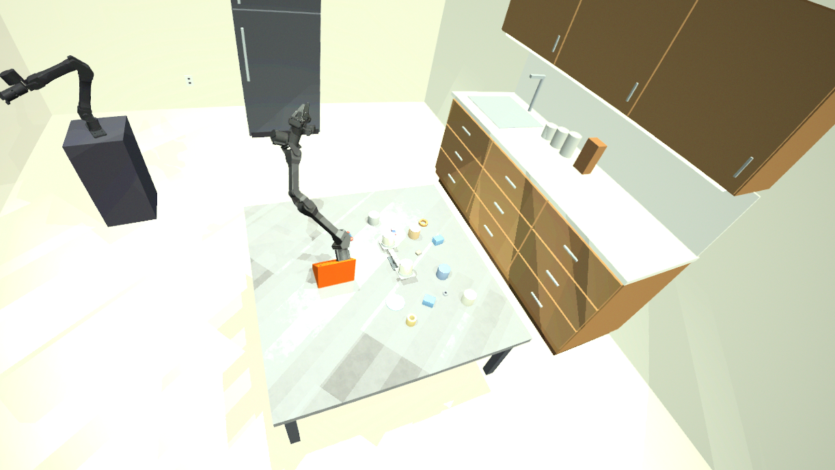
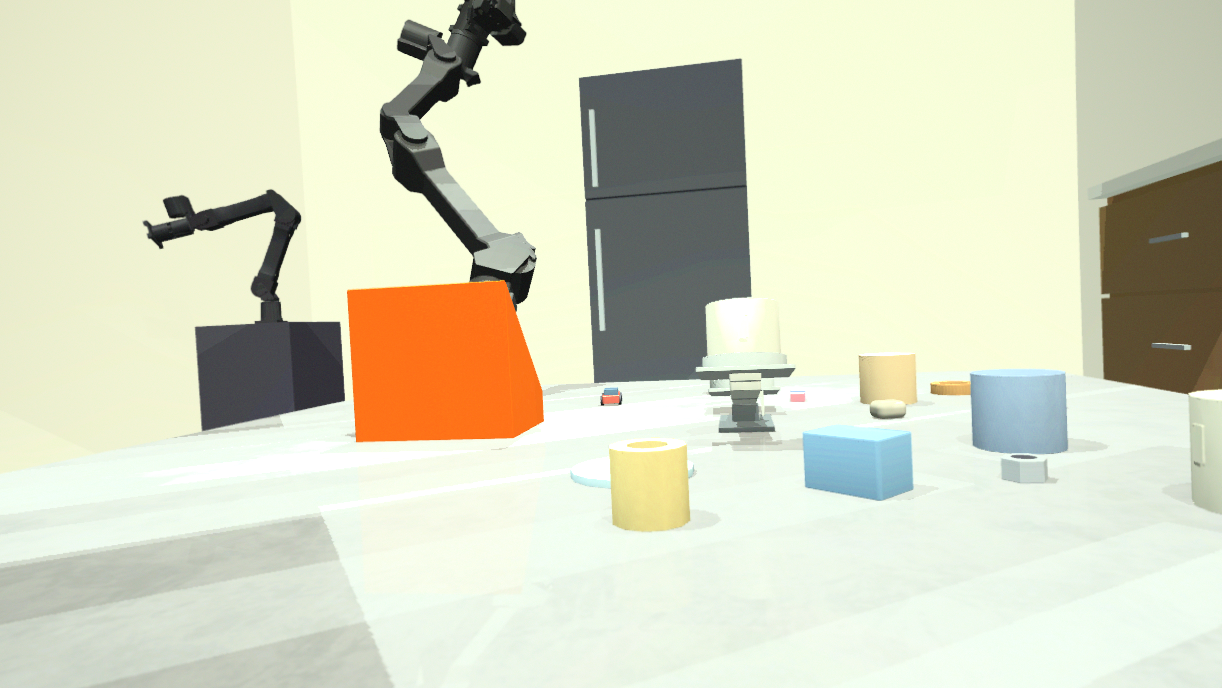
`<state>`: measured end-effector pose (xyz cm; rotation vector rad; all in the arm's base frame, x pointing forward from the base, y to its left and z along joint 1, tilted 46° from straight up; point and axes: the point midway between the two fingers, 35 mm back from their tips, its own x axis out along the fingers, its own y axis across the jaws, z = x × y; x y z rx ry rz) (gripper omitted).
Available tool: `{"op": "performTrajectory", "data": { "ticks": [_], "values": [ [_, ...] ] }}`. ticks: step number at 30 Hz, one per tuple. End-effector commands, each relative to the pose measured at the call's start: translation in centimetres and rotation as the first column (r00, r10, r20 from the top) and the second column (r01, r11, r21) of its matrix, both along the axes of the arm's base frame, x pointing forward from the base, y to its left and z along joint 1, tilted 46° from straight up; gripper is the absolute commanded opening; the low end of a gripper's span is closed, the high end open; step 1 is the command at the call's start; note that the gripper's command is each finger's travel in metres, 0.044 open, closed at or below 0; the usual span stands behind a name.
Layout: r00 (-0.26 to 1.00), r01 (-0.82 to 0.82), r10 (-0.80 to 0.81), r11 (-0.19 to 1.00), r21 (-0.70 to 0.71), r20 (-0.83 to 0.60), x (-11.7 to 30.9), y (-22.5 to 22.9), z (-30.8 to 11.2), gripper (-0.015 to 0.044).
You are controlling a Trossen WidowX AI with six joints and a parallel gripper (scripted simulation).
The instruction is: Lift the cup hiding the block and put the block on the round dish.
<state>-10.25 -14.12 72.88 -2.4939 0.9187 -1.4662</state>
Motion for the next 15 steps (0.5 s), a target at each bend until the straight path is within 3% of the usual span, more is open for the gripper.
{"op": "performTrajectory", "data": {
  "ticks": [1,15],
  "values": [
    [1.000,0.003,-0.003,1.000,-0.003,-0.004,0.1,0.1,0.0,0.0426],
    [0.928,0.204,-0.280,0.934,-0.295,-0.246,6.8,4.8,0.6,0.0440]
  ]
}}
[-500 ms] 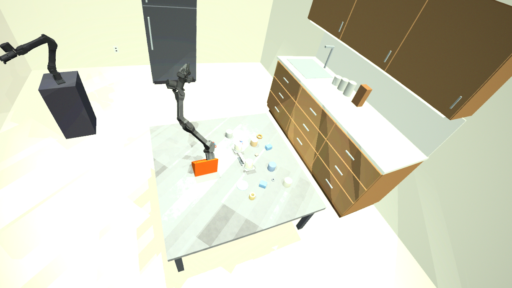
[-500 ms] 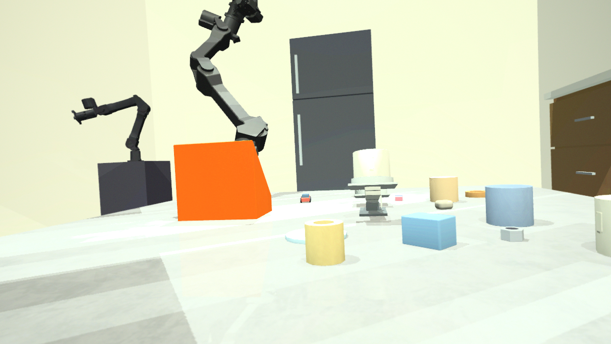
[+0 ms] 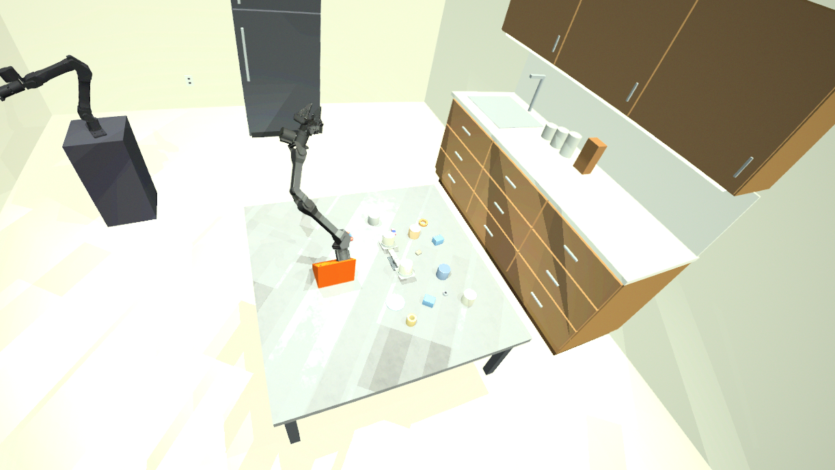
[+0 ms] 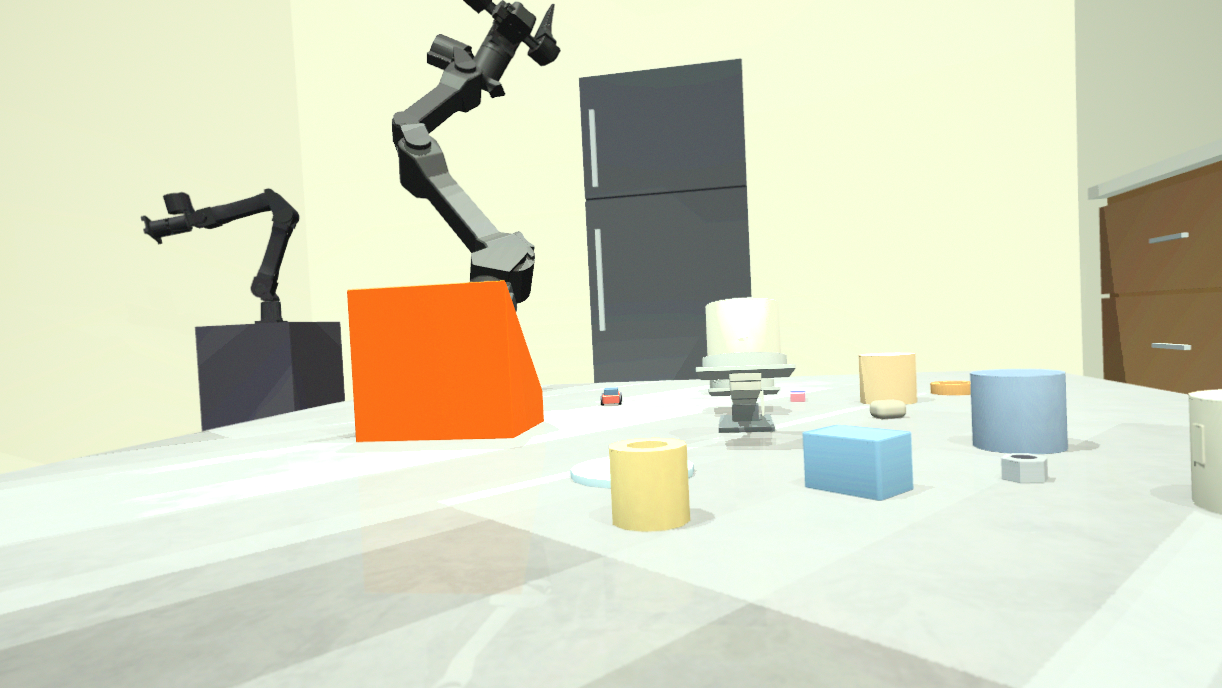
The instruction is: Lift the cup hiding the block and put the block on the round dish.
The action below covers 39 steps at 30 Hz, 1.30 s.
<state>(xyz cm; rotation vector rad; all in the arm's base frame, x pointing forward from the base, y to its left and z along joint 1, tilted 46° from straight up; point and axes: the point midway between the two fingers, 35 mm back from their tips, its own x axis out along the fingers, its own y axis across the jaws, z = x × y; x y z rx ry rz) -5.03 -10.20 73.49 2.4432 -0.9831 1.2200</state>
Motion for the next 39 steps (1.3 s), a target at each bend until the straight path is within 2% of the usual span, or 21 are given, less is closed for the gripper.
{"op": "performTrajectory", "data": {
  "ticks": [1,5,13,18,28,39],
  "values": [
    [0.995,0.059,-0.065,0.995,-0.076,-0.079,2.2,1.2,-0.1,0.0440],
    [0.977,0.119,-0.144,0.979,-0.163,-0.156,4.4,2.3,-0.3,0.0440],
    [0.947,0.187,-0.245,0.947,-0.262,-0.208,5.2,3.1,-0.6,0.0440],
    [0.903,0.224,-0.332,0.905,-0.362,-0.272,7.9,4.0,-1.1,0.0440],
    [0.762,0.243,-0.529,0.769,-0.591,-0.374,14.1,5.6,-3.3,0.0440],
    [0.569,0.155,-0.715,0.578,-0.801,-0.405,20.9,6.1,-7.0,0.0440]
  ]
}}
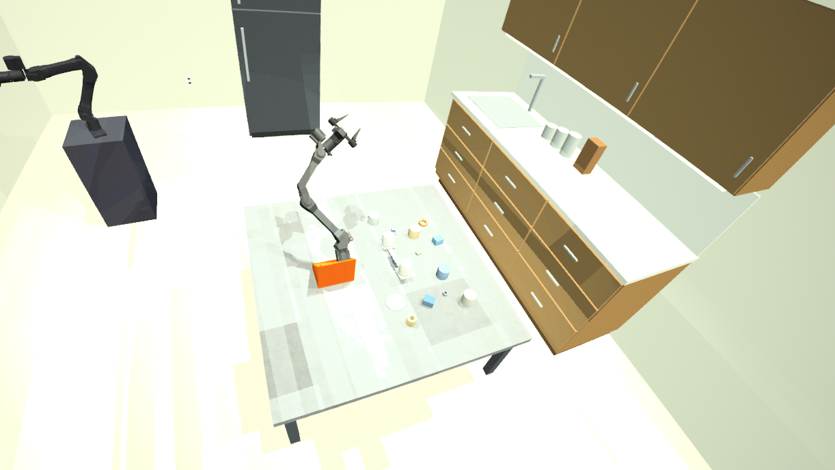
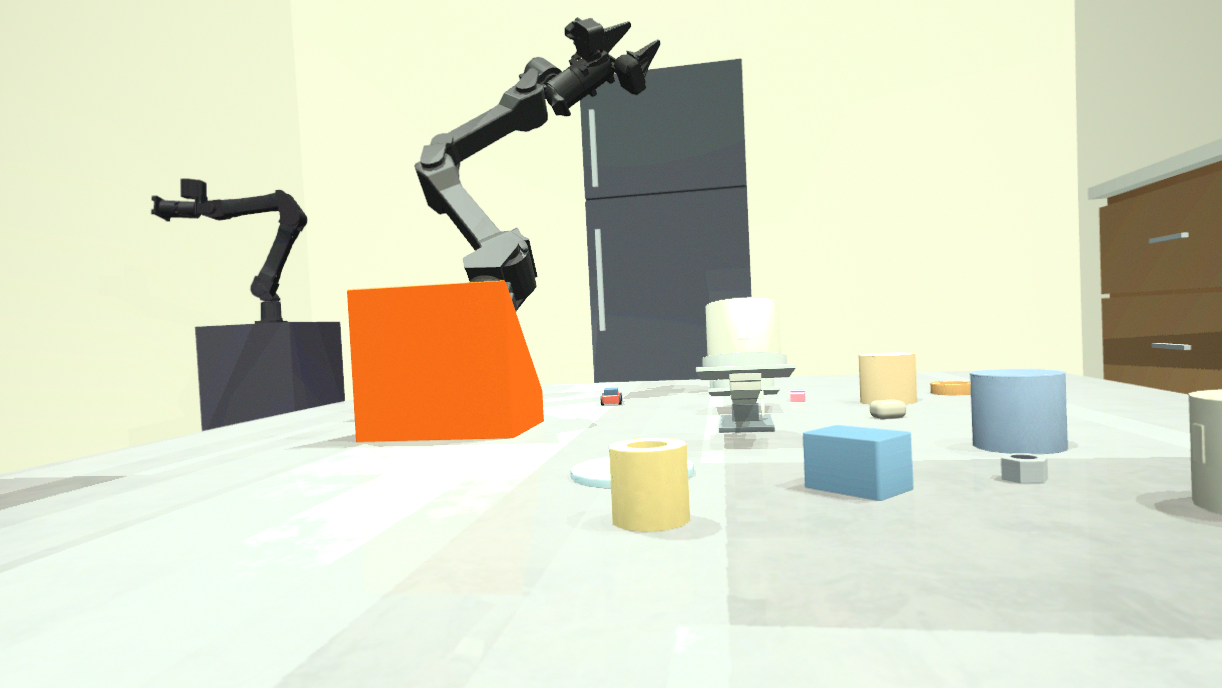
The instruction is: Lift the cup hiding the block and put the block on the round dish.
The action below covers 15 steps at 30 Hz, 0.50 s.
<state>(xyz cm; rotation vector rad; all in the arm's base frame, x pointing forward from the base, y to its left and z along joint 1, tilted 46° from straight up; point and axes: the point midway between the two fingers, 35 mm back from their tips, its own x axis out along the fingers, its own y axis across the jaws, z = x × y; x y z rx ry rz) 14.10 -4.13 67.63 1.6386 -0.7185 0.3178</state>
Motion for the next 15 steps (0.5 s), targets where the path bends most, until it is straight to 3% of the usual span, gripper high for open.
{"op": "performTrajectory", "data": {
  "ticks": [1,15],
  "values": [
    [0.995,0.036,-0.043,0.996,-0.077,-0.091,2.4,0.0,-1.6,0.0440],
    [0.891,0.066,-0.225,0.924,-0.377,-0.395,10.1,-1.3,-8.7,0.0440]
  ]
}}
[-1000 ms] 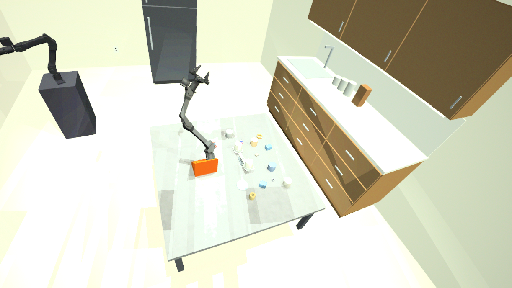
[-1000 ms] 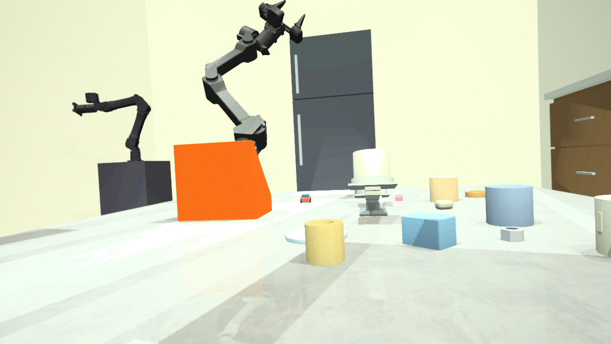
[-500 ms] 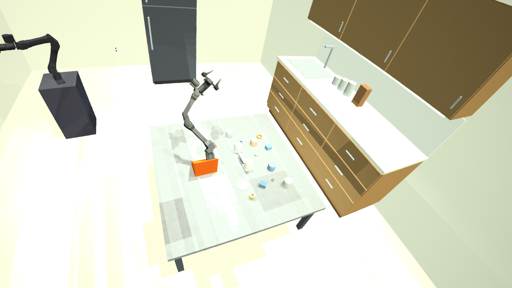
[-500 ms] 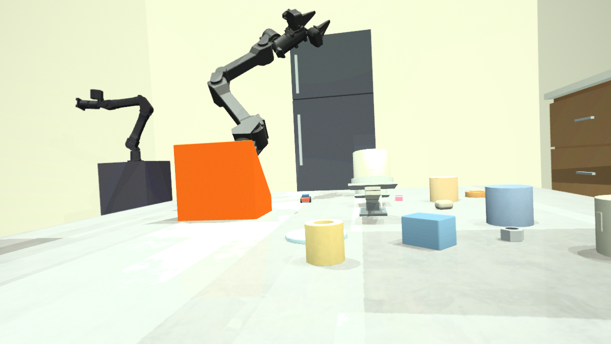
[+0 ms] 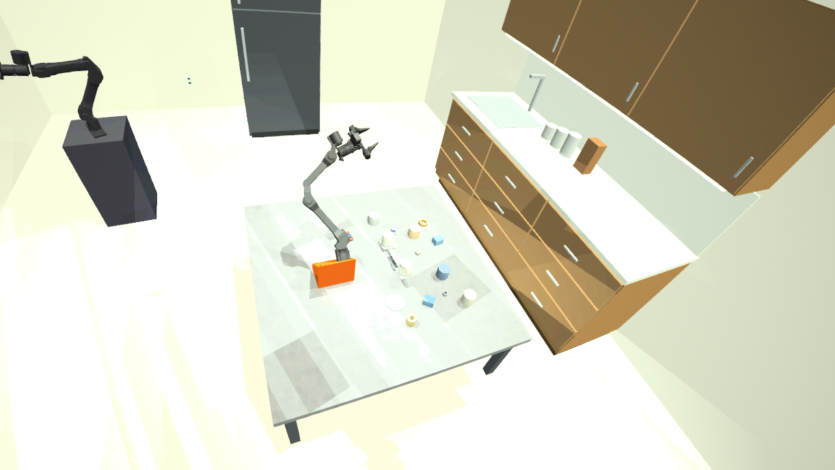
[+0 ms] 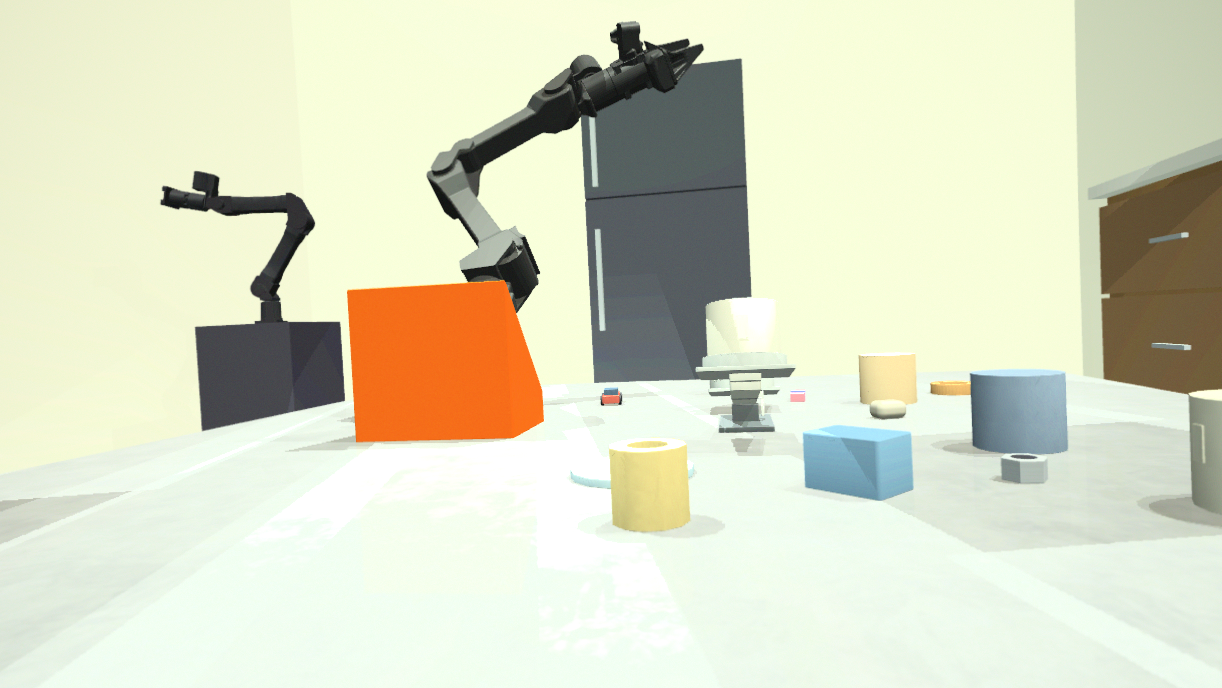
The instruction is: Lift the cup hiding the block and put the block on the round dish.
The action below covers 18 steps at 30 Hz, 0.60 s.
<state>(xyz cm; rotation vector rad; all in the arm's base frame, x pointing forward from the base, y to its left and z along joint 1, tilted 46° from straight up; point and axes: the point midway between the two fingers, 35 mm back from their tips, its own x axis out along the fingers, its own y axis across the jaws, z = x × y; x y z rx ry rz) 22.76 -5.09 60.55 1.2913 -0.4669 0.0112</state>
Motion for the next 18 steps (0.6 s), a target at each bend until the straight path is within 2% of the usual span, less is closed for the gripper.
{"op": "performTrajectory", "data": {
  "ticks": [1,11,18],
  "values": [
    [0.995,0.015,-0.021,0.998,-0.068,-0.097,1.9,-0.5,-2.2,0.0440],
    [0.932,-0.002,-0.092,0.966,-0.258,-0.351,6.0,-2.7,-9.1,0.0440],
    [0.847,-0.039,-0.174,0.923,-0.384,-0.503,7.3,-5.1,-14.1,0.0440]
  ]
}}
